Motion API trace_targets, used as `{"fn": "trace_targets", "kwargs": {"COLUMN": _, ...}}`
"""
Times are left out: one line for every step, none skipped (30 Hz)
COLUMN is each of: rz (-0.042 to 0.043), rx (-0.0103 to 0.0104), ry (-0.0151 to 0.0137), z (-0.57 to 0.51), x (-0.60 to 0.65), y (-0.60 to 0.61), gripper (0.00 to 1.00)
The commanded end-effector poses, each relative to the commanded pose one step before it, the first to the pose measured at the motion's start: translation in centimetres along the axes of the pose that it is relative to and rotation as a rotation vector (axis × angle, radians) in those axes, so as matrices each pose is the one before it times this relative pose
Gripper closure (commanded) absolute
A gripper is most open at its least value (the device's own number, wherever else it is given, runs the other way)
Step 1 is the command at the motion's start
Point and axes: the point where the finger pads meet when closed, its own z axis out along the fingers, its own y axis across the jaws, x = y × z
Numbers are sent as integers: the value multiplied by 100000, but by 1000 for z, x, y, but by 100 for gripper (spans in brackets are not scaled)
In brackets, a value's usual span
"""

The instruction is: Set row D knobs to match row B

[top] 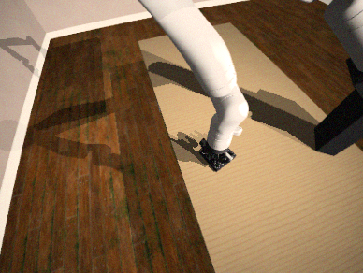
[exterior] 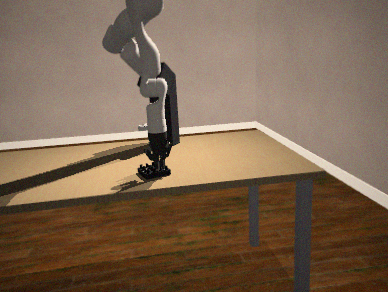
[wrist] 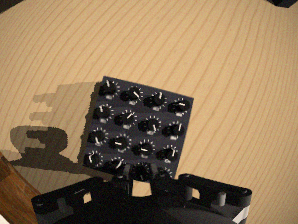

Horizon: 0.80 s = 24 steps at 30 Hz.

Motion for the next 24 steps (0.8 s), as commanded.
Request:
{"fn": "trace_targets", "kwargs": {"rz": 43, "rx": 55, "ry": -75, "z": -34, "x": -31, "y": -34, "gripper": 81}}
{"fn": "trace_targets", "kwargs": {"rz": 0, "rx": 0, "ry": 0, "z": -45, "x": 0, "y": 0, "gripper": 81}}
{"fn": "trace_targets", "kwargs": {"rz": 0, "rx": 0, "ry": -1, "z": -80, "x": 0, "y": 0, "gripper": 81}}
{"fn": "trace_targets", "kwargs": {"rz": 0, "rx": 0, "ry": -1, "z": -119, "x": 0, "y": 0, "gripper": 81}}
{"fn": "trace_targets", "kwargs": {"rz": 1, "rx": -2, "ry": -1, "z": -159, "x": 1, "y": 0, "gripper": 81}}
{"fn": "trace_targets", "kwargs": {"rz": -1, "rx": 0, "ry": 0, "z": -196, "x": 0, "y": 0, "gripper": 81}}
{"fn": "trace_targets", "kwargs": {"rz": 0, "rx": -1, "ry": 0, "z": -230, "x": 0, "y": 0, "gripper": 81}}
{"fn": "trace_targets", "kwargs": {"rz": -1, "rx": 0, "ry": 0, "z": -258, "x": 0, "y": 0, "gripper": 81}}
{"fn": "trace_targets", "kwargs": {"rz": 0, "rx": -1, "ry": 0, "z": -280, "x": 1, "y": 1, "gripper": 81}}
{"fn": "trace_targets", "kwargs": {"rz": -1, "rx": 1, "ry": 0, "z": -291, "x": 0, "y": 0, "gripper": 81}}
{"fn": "trace_targets", "kwargs": {"rz": 0, "rx": -1, "ry": 0, "z": -297, "x": 1, "y": 0, "gripper": 81}}
{"fn": "trace_targets", "kwargs": {"rz": -1, "rx": 0, "ry": 0, "z": -293, "x": 0, "y": 0, "gripper": 81}}
{"fn": "trace_targets", "kwargs": {"rz": -1, "rx": 0, "ry": 0, "z": -281, "x": 0, "y": 0, "gripper": 81}}
{"fn": "trace_targets", "kwargs": {"rz": 1, "rx": -1, "ry": 0, "z": -263, "x": 1, "y": 1, "gripper": 81}}
{"fn": "trace_targets", "kwargs": {"rz": -1, "rx": 1, "ry": 0, "z": -237, "x": -1, "y": 0, "gripper": 81}}
{"fn": "trace_targets", "kwargs": {"rz": 1, "rx": -1, "ry": 0, "z": -208, "x": 1, "y": 0, "gripper": 81}}
{"fn": "trace_targets", "kwargs": {"rz": 0, "rx": 0, "ry": 0, "z": 0, "x": 0, "y": 0, "gripper": 81}}
{"fn": "trace_targets", "kwargs": {"rz": 0, "rx": 0, "ry": 0, "z": 0, "x": 0, "y": 0, "gripper": 81}}
{"fn": "trace_targets", "kwargs": {"rz": -1, "rx": 0, "ry": 0, "z": -174, "x": 0, "y": 0, "gripper": 81}}
{"fn": "trace_targets", "kwargs": {"rz": -1, "rx": 0, "ry": 0, "z": -138, "x": 0, "y": 0, "gripper": 81}}
{"fn": "trace_targets", "kwargs": {"rz": 0, "rx": 0, "ry": 0, "z": -103, "x": 0, "y": 0, "gripper": 81}}
{"fn": "trace_targets", "kwargs": {"rz": 0, "rx": -1, "ry": 0, "z": -69, "x": 0, "y": 0, "gripper": 81}}
{"fn": "trace_targets", "kwargs": {"rz": 0, "rx": -1, "ry": 0, "z": -39, "x": 0, "y": 0, "gripper": 81}}
{"fn": "trace_targets", "kwargs": {"rz": 0, "rx": 0, "ry": 0, "z": -16, "x": 0, "y": 0, "gripper": 81}}
